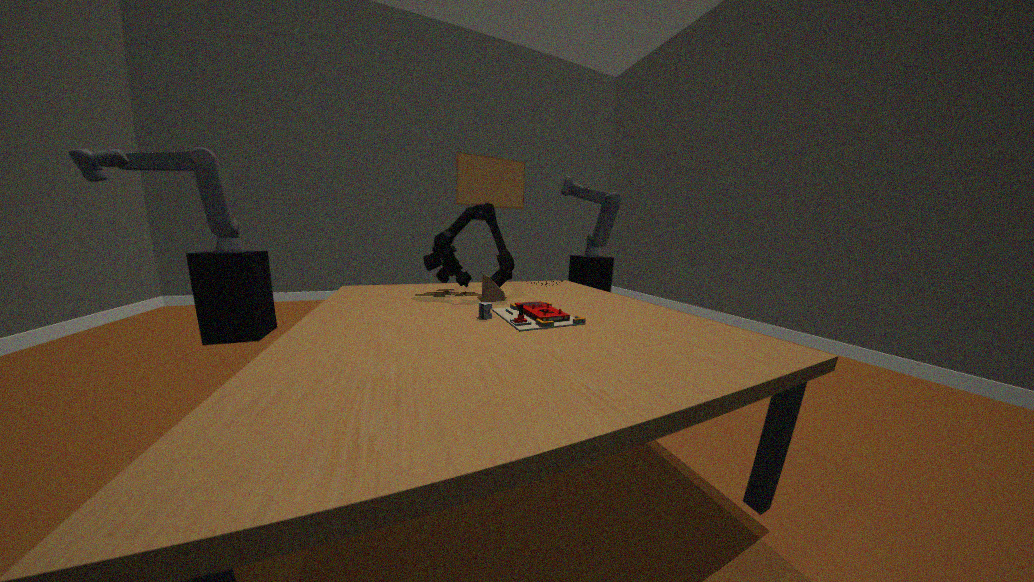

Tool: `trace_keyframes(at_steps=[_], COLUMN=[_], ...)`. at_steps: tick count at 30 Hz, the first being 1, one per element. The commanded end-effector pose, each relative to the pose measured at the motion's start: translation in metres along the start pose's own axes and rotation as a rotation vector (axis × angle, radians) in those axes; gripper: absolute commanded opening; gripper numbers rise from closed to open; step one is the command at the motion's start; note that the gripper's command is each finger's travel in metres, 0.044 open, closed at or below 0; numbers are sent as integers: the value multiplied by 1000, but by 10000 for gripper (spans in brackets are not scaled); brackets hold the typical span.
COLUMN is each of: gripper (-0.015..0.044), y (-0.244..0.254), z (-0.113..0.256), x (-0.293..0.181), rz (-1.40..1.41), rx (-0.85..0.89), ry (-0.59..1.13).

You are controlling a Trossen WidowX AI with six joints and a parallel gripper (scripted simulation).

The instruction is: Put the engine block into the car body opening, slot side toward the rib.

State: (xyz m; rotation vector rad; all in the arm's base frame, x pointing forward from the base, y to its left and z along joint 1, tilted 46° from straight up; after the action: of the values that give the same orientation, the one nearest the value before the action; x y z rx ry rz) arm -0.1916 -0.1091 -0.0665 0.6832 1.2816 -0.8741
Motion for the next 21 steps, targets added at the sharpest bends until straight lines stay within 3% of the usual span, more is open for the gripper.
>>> trace_keyframes(at_steps=[1, 21], gripper=[440, 440], y=[-5, -16], z=[2, 2], x=[-2, -12], rz=[-131, -795], rx=[28, 210], ry=[-24, -61])
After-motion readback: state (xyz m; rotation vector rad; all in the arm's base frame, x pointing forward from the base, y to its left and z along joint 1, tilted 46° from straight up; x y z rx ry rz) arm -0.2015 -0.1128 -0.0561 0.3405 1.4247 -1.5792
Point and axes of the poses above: the point midway between the two fingers, 35 mm back from their tips, its own z axis back along the fingers, its own y axis across the jaws, x = y × z, the point moved 4 cm from there along z, back along the fingers, and after that the axes turned 2 degrees about z, right-handed, at the moved point
